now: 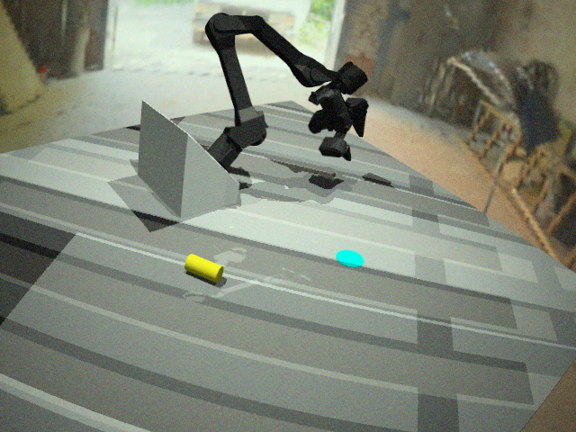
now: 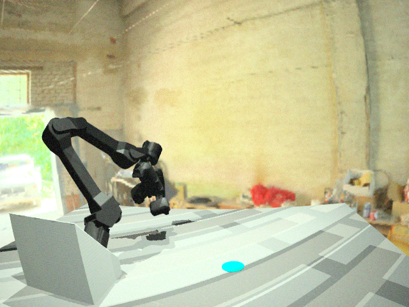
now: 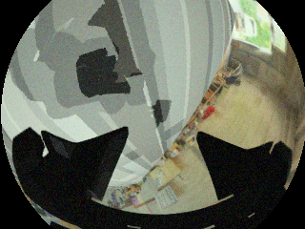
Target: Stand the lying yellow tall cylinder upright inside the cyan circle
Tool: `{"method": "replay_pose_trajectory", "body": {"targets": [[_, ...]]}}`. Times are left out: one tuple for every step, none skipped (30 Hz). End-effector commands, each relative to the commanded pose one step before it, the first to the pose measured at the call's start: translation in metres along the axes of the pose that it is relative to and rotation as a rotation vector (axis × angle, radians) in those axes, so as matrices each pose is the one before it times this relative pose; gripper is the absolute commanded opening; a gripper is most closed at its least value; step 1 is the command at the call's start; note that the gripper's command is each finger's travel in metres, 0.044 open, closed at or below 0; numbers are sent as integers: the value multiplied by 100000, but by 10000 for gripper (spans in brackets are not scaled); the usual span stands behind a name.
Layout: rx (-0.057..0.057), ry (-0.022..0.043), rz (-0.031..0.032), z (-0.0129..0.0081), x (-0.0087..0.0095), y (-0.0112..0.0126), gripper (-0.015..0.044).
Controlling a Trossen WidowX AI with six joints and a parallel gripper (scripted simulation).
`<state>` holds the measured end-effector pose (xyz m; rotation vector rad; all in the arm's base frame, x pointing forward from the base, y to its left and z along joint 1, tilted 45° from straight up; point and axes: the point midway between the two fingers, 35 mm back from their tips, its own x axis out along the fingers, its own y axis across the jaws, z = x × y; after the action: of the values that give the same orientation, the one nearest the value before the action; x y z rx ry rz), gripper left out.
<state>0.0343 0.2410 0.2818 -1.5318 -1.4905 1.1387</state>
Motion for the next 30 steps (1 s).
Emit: {"method": "replay_pose_trajectory", "body": {"targets": [[337, 158, 350, -63, 26, 62, 374], [1015, 478, 1048, -190, 78, 186, 347], [1700, 809, 1737, -319, 128, 308, 321], [2399, 1157, 2410, -454, 178, 428, 309], [3115, 1527, 3063, -596, 226, 542, 309], [3790, 1892, 3625, -734, 270, 639, 309], [3495, 1772, 3247, -687, 248, 565, 309], [2815, 1444, 2551, -561, 201, 436, 309], [2115, 1093, 1880, -425, 152, 317, 309], [1391, 752, 1407, -340, 120, 224, 309], [1699, 941, 1860, -470, 163, 288, 309], [2277, 1242, 2418, -626, 211, 376, 309], [2887, 1543, 2951, -789, 257, 460, 309], [3430, 1788, 3350, -931, 291, 522, 309], [3578, 1812, 3330, -965, 292, 515, 309], [3672, 1805, 3257, -984, 288, 500, 309], [3764, 1792, 3183, -1003, 284, 484, 309], [3855, 1775, 3110, -1021, 280, 468, 309], [3943, 1754, 3037, -1038, 276, 451, 309], [4029, 1728, 2964, -1054, 271, 434, 309], [4113, 1697, 2892, -1070, 266, 416, 309], [4194, 1663, 2821, -1086, 262, 398, 309], [4274, 1624, 2750, -1100, 257, 380, 309], [4350, 1581, 2681, -1114, 252, 361, 309], [4424, 1533, 2612, -1127, 247, 342, 309], [4495, 1482, 2545, -1139, 241, 323, 309], [4563, 1427, 2480, -1151, 236, 304, 309], [4629, 1369, 2416, -1161, 231, 284, 309], [4691, 1306, 2354, -1171, 225, 265, 309], [4751, 1241, 2295, -1180, 220, 245, 309]]}}
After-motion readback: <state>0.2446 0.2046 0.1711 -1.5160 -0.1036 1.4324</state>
